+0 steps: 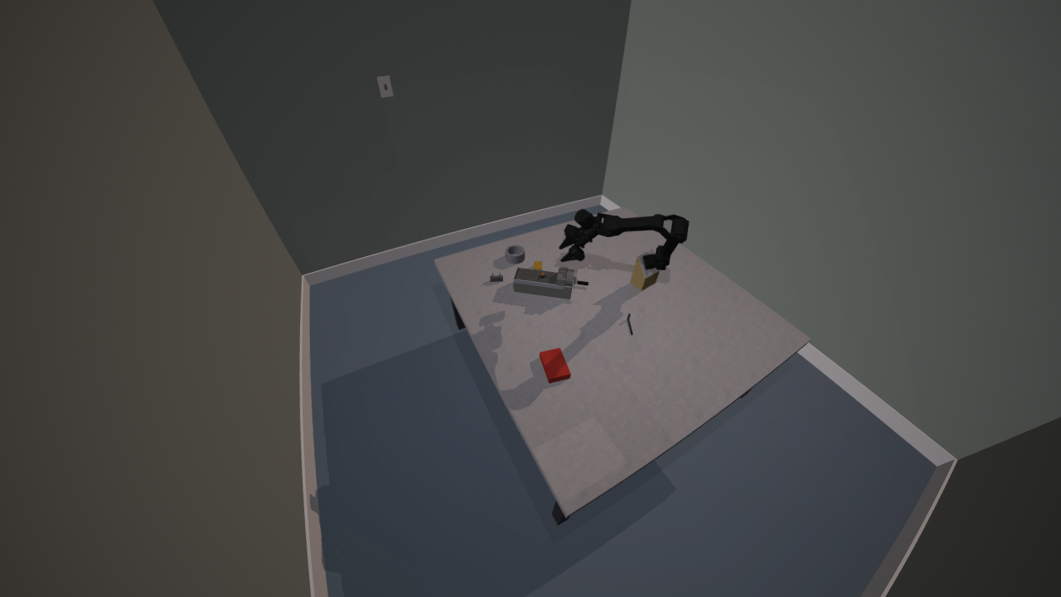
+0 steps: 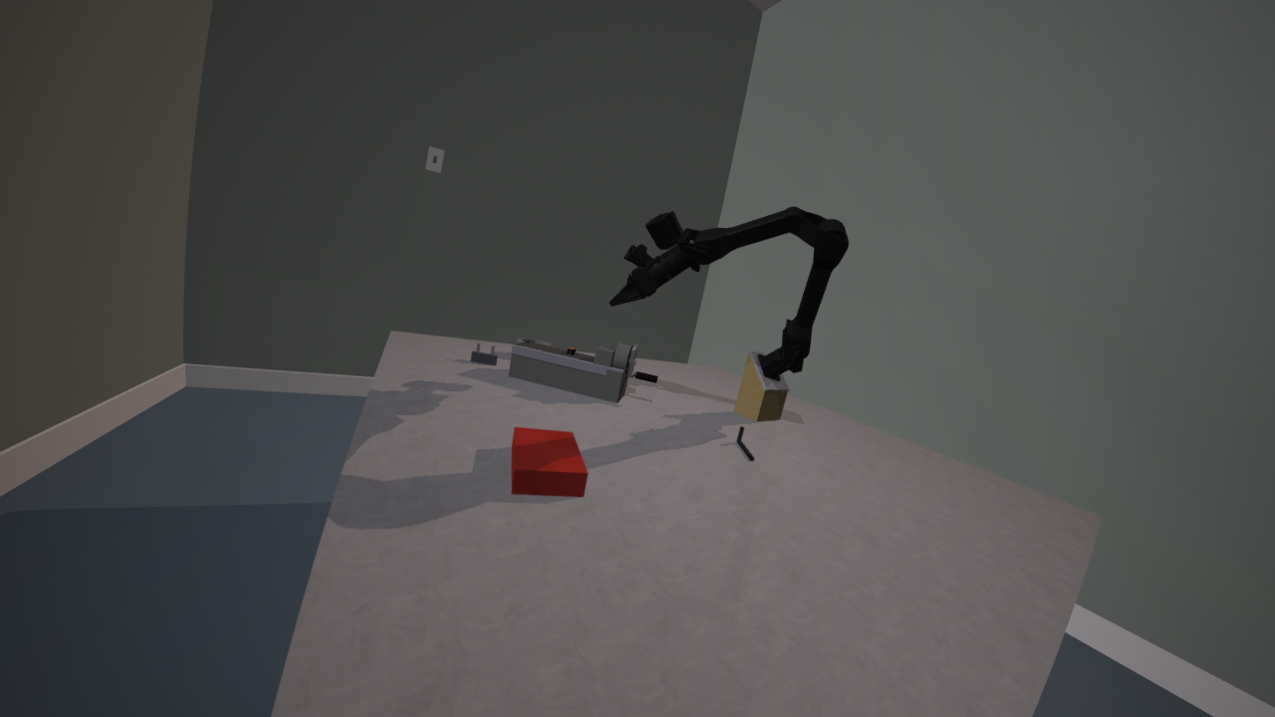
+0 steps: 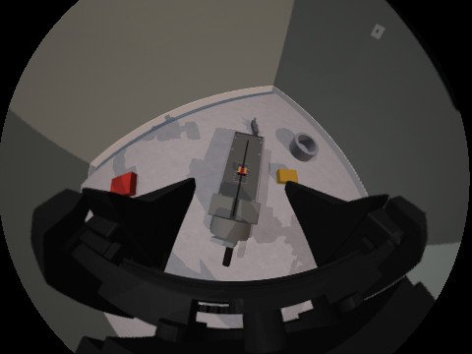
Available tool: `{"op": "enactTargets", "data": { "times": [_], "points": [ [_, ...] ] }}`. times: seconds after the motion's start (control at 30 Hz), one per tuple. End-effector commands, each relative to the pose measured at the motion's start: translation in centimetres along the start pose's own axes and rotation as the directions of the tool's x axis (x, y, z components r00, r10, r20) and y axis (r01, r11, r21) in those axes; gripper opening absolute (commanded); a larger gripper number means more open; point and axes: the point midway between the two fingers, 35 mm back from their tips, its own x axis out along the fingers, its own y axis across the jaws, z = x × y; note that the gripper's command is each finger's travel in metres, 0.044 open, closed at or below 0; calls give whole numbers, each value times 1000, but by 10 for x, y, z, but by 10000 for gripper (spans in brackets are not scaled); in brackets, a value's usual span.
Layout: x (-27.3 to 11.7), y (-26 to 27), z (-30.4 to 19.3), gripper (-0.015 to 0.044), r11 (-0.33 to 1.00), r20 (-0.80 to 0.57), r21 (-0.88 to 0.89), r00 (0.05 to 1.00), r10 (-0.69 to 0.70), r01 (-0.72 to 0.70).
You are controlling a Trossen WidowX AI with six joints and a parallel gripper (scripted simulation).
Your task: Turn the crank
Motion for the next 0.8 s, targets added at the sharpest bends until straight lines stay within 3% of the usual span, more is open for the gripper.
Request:
{"op": "enactTargets", "data": {
  "times": [0.0, 0.5, 0.77],
  "points": [
    [-12, 4, -15, 440, 999, -6, 31, 999, -33, 34],
    [-58, 16, -75, 440, 982, -6, 121, 989, -146, 146],
    [-36, 15, -90, 440, 981, -8, 121, 989, -149, 148]
  ]
}}
